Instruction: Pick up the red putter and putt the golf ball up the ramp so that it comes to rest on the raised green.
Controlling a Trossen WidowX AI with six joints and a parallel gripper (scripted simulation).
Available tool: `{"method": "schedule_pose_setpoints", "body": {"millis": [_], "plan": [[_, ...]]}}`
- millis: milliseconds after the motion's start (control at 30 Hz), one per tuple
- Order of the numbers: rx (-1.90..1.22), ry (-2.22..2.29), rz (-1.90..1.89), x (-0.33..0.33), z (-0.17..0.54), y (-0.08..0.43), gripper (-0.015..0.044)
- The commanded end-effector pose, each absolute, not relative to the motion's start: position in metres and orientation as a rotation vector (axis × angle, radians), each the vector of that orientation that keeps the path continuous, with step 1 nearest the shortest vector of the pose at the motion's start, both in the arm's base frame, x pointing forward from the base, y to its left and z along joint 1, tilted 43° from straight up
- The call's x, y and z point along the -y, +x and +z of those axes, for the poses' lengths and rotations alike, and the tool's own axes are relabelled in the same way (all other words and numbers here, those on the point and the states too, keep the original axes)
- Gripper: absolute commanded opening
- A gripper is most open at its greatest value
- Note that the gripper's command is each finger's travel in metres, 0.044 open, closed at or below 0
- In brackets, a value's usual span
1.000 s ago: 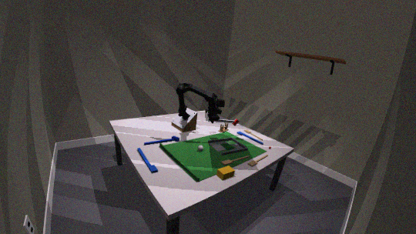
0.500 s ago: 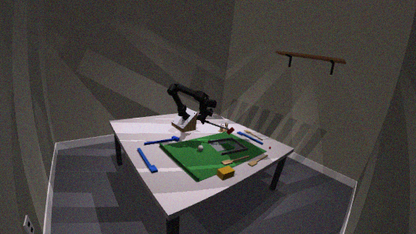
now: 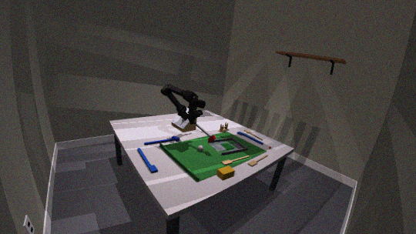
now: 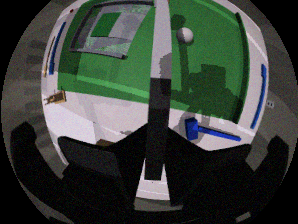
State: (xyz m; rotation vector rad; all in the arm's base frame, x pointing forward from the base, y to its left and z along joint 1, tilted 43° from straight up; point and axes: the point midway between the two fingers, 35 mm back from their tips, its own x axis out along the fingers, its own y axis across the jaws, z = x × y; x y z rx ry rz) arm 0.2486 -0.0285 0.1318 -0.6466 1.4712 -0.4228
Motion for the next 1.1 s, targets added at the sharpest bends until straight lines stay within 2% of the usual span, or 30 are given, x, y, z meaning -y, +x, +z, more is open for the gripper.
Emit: {"method": "schedule_pose_setpoints", "body": {"millis": [0, 367, 1067], "plan": [[-1.412, -0.547, -0.553, 0.046, 0.149, 0.236, 0.0], [-1.352, -0.439, -0.691, 0.065, 0.163, 0.22, 0.0], [-1.35, -0.44, -0.692, 0.097, 0.129, 0.223, 0.0]]}}
